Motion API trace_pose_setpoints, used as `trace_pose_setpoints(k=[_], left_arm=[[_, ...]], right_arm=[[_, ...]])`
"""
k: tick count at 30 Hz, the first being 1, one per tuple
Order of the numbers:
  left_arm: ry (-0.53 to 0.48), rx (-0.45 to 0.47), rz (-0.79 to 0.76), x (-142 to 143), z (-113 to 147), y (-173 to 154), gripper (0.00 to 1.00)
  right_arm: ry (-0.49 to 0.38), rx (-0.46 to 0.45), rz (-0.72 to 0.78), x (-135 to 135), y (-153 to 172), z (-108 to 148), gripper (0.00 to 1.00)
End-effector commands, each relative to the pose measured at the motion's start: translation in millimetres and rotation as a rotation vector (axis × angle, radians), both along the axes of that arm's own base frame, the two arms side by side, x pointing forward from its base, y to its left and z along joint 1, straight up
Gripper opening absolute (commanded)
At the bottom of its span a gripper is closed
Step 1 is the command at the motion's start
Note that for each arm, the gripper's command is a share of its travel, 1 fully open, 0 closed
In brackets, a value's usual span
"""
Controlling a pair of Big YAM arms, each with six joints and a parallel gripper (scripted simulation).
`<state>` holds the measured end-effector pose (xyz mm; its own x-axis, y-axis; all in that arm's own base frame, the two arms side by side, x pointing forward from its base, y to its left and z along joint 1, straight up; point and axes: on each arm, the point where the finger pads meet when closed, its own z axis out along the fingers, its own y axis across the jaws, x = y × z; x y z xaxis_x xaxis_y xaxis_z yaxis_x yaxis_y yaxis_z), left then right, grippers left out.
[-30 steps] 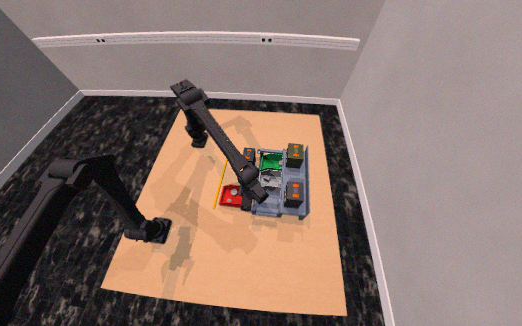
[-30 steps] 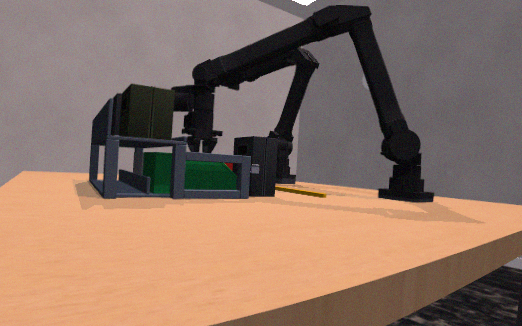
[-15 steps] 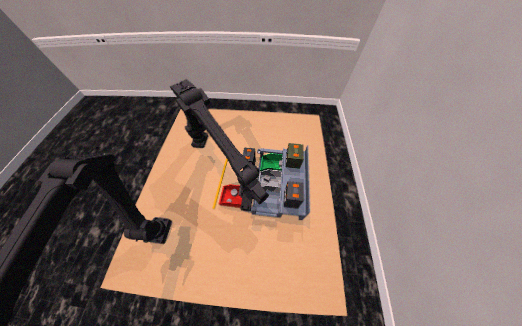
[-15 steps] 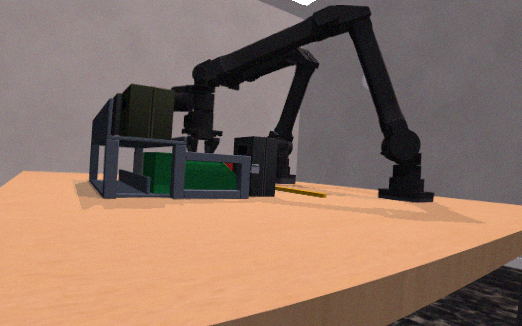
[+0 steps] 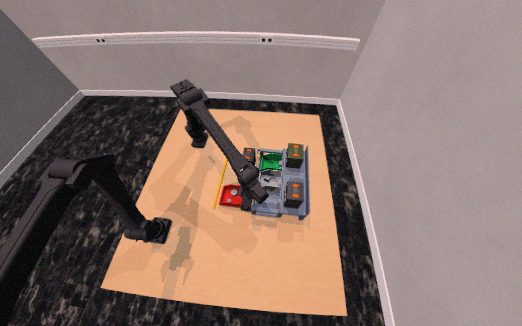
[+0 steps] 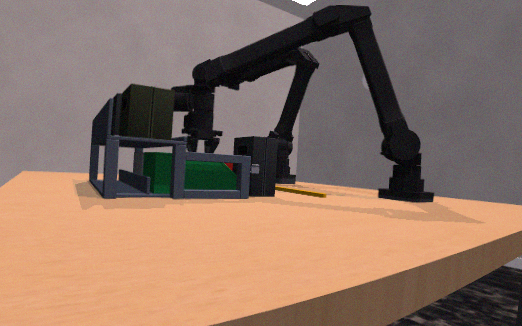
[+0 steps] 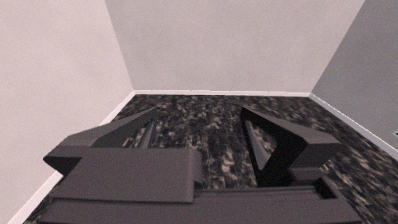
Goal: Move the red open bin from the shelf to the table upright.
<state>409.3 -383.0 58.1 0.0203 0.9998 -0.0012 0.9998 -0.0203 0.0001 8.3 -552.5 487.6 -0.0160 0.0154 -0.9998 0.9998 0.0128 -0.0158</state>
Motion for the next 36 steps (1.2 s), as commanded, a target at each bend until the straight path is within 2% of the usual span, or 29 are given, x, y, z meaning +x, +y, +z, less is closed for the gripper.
trace_pose_setpoints(k=[1,36], left_arm=[[-0.001,0.002,-0.002,2.4,-5.3,1.3,0.43],[0.001,0.005,-0.004,1.8,-8.2,2.0,0.43]], right_arm=[[-0.016,-0.015,-0.007,-5.6,7.6,12.9,1.0],[-0.016,-0.015,-0.007,-5.6,7.6,12.9,1.0]])
